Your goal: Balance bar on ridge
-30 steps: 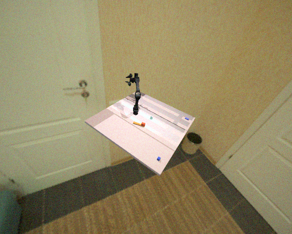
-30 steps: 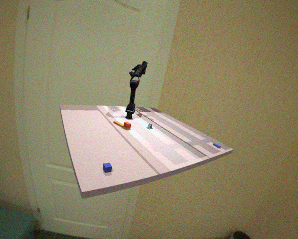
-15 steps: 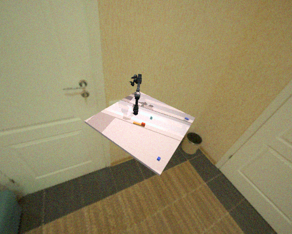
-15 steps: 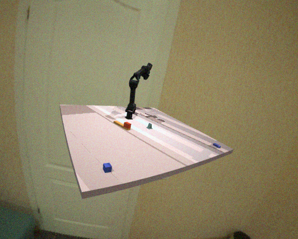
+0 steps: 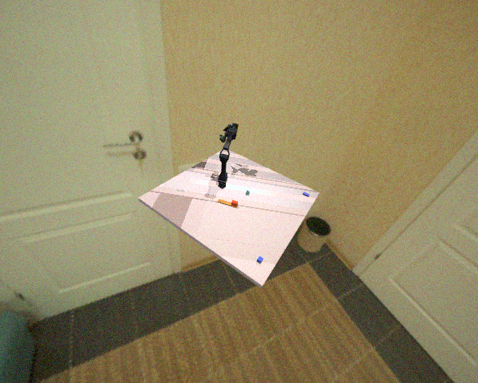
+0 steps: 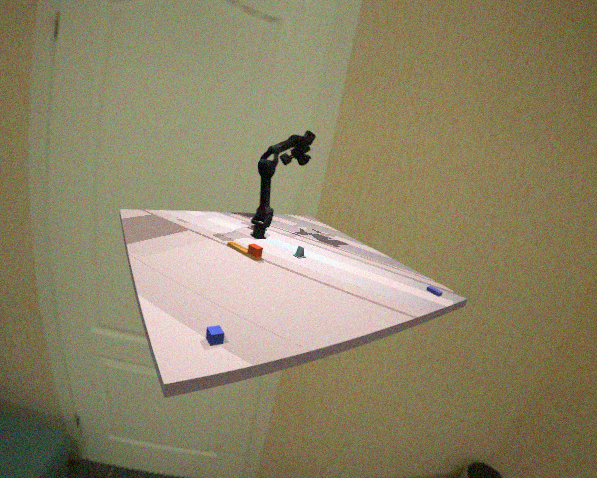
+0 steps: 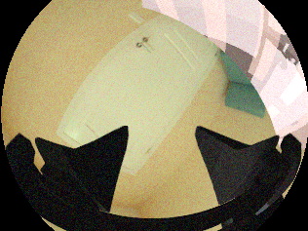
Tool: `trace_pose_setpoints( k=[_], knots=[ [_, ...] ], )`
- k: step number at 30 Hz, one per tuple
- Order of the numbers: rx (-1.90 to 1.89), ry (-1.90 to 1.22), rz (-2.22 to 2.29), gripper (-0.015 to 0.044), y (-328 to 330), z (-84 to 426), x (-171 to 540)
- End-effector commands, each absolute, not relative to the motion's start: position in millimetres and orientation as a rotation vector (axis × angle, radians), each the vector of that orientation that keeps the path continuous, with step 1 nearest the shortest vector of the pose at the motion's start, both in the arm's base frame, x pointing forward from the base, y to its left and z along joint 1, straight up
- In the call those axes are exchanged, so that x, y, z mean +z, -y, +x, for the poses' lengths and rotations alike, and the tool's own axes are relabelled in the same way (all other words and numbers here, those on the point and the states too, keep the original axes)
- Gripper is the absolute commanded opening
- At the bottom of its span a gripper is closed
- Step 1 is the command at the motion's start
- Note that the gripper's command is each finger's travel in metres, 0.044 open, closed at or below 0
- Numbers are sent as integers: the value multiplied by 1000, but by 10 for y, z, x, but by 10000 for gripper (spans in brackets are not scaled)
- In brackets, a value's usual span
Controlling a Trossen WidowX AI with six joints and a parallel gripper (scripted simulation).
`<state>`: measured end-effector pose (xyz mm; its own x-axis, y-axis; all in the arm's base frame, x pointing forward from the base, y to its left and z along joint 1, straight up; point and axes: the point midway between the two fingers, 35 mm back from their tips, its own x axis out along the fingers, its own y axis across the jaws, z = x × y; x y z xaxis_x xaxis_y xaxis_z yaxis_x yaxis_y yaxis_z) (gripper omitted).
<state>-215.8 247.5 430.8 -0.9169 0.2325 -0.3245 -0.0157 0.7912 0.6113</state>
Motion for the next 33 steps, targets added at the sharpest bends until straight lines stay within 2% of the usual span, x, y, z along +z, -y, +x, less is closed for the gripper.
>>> trace_pose_setpoints(
  k=[1, 33],
  knots=[
    [841, -2568, 242, 315, -2622, -2010, 4233],
    [455, -2257, 799, 315, -3279, -509, 3691]
  ],
)
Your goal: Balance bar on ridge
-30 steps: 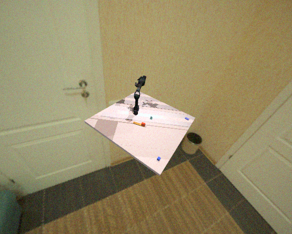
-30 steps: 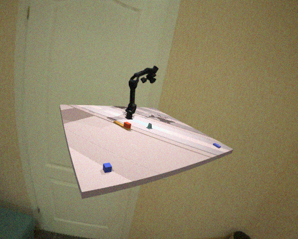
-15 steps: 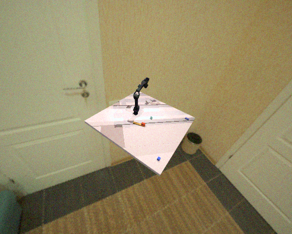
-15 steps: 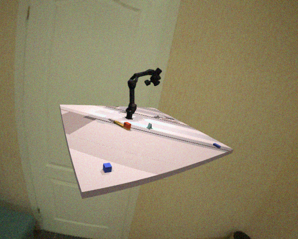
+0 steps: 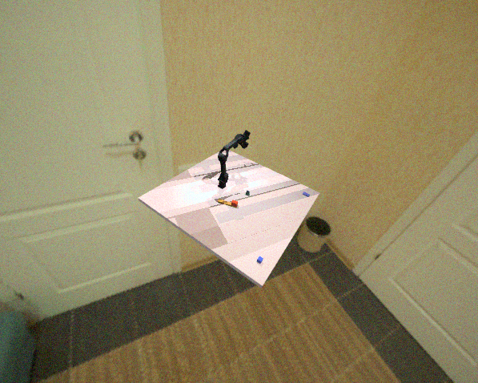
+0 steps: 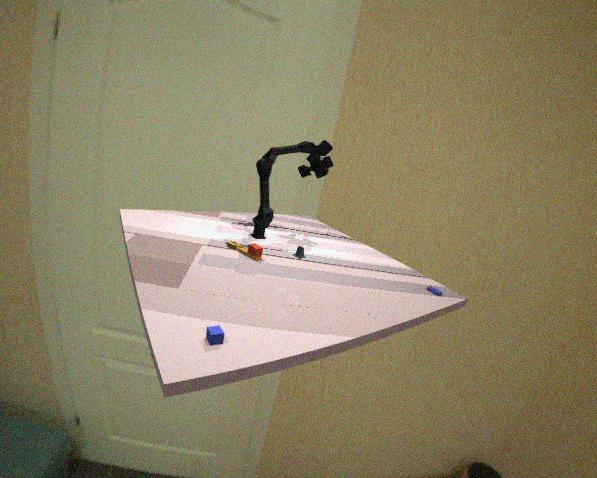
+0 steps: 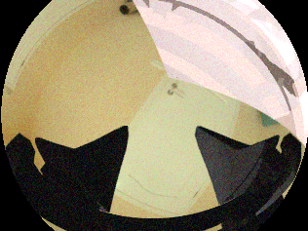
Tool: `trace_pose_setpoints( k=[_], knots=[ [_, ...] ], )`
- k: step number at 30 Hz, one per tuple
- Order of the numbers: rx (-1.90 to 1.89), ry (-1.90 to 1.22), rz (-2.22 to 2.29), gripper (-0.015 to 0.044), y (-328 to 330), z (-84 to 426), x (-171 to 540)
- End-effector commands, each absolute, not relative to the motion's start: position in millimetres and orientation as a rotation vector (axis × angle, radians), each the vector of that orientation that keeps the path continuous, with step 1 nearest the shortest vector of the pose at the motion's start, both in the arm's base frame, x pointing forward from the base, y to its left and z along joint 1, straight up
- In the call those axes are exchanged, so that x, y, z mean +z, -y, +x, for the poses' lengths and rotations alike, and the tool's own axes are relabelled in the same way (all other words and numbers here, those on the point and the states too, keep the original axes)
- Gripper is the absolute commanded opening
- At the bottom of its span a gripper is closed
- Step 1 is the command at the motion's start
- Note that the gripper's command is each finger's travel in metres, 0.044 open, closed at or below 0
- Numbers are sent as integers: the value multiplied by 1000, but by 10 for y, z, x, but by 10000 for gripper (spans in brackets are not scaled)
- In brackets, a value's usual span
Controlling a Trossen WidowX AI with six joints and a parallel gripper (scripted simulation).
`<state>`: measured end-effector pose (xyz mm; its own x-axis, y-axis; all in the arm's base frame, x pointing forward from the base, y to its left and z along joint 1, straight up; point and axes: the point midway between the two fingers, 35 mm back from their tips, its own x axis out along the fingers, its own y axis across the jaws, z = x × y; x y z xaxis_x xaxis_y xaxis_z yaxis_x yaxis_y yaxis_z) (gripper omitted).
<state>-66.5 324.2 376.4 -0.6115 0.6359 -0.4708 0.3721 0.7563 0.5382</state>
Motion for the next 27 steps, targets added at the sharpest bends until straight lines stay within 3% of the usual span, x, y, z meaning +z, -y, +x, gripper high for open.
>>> trace_pose_setpoints(
  k=[1, 27],
  knots=[
    [439, -2246, 816, 315, -3290, -453, 3673],
    [27, -1943, 1217, 315, -3191, 985, 3237]
  ],
)
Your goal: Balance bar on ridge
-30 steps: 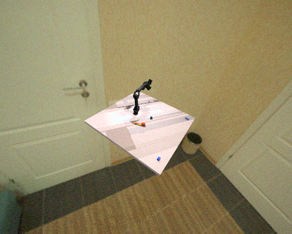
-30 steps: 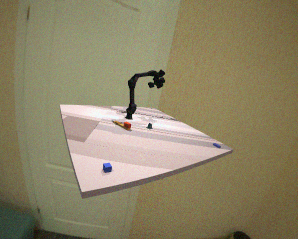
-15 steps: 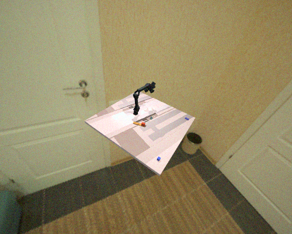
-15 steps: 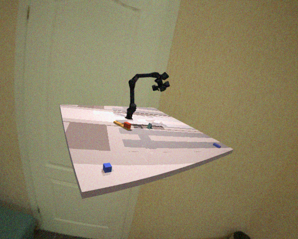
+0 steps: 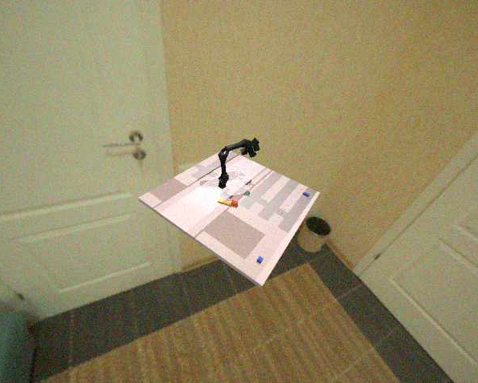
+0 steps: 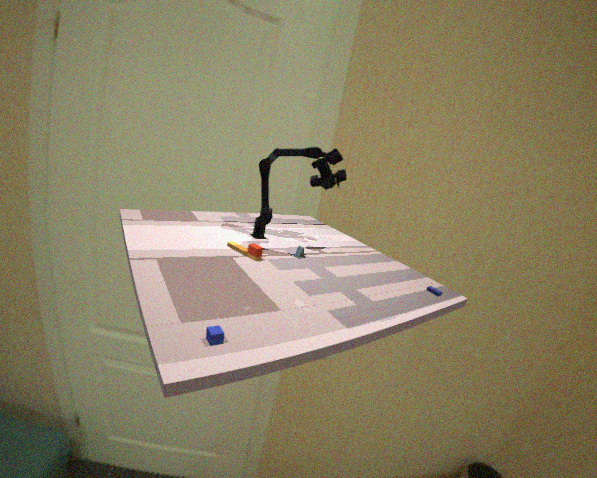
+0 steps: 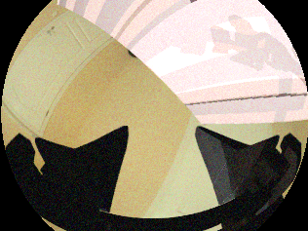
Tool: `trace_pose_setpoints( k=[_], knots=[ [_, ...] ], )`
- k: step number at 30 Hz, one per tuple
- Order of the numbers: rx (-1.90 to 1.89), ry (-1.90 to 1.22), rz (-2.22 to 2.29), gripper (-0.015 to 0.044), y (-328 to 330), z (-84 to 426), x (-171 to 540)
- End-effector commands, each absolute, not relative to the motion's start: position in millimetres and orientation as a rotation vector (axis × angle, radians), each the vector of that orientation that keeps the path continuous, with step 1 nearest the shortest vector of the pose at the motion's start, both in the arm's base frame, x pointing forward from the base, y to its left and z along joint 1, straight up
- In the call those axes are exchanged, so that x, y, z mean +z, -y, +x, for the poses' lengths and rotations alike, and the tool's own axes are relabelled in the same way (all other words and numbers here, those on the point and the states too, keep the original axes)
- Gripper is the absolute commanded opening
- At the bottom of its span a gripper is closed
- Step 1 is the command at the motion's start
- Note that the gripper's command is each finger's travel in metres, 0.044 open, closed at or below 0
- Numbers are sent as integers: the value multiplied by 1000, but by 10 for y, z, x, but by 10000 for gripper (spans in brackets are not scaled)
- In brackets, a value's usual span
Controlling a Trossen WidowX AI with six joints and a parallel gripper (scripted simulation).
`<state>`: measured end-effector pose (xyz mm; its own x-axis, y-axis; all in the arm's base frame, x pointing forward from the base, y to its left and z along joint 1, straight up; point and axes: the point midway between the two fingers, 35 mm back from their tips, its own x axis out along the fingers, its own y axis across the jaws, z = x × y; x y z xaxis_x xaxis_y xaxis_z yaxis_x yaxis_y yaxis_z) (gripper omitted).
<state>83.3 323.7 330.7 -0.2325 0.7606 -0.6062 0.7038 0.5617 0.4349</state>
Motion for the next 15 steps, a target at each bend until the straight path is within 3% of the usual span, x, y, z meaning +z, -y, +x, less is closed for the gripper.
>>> trace_pose_setpoints(
  k=[1, 15],
  knots=[
    [10, -1931, 1230, 315, -3174, 1039, 3218],
    [-232, -1749, 1408, 315, -2825, 1742, 2968]
  ],
)
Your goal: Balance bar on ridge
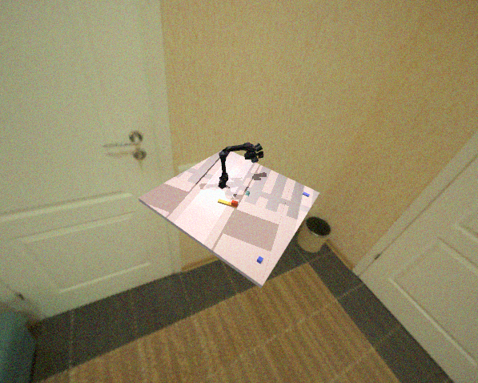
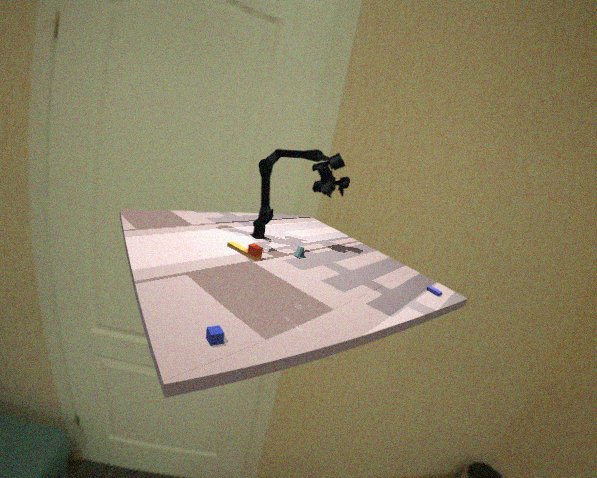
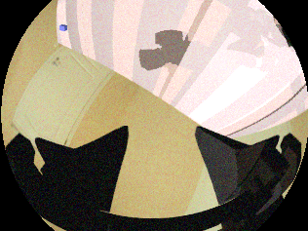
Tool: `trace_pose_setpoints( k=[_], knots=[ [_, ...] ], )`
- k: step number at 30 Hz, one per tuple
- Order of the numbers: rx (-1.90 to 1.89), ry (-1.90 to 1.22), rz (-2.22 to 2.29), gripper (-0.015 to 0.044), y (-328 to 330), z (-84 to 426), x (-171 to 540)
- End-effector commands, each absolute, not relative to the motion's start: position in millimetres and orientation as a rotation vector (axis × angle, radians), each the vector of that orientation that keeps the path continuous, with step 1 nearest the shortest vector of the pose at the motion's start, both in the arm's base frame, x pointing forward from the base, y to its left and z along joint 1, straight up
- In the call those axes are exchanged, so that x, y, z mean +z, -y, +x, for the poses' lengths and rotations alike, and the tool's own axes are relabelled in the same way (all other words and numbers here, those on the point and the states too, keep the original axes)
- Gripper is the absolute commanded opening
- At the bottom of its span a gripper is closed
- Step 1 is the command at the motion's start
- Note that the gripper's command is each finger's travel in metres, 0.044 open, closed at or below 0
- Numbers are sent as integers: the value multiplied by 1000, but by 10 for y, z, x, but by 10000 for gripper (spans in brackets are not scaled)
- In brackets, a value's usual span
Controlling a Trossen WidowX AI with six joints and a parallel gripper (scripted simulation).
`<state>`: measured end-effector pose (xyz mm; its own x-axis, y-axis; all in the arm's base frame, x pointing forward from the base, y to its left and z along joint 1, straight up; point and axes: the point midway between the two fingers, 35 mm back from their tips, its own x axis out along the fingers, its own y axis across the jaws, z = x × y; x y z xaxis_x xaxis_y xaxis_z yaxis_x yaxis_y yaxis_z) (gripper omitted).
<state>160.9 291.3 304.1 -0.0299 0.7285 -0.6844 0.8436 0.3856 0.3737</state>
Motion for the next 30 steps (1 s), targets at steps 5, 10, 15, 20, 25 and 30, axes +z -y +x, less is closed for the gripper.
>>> trace_pose_setpoints(
  k=[5, 10, 15, 20, 25, 30],
  knots=[
    [-290, -1681, 1446, 315, -2664, 1943, 2890],
    [-328, -1633, 1467, 315, -2538, 2074, 2836],
    [-409, -1567, 1515, 315, -2346, 2263, 2754],
    [-499, -1500, 1566, 315, -2136, 2439, 2671],
    [-590, -1432, 1616, 315, -1912, 2592, 2589],
    [-681, -1364, 1662, 315, -1676, 2724, 2508]
  ],
)
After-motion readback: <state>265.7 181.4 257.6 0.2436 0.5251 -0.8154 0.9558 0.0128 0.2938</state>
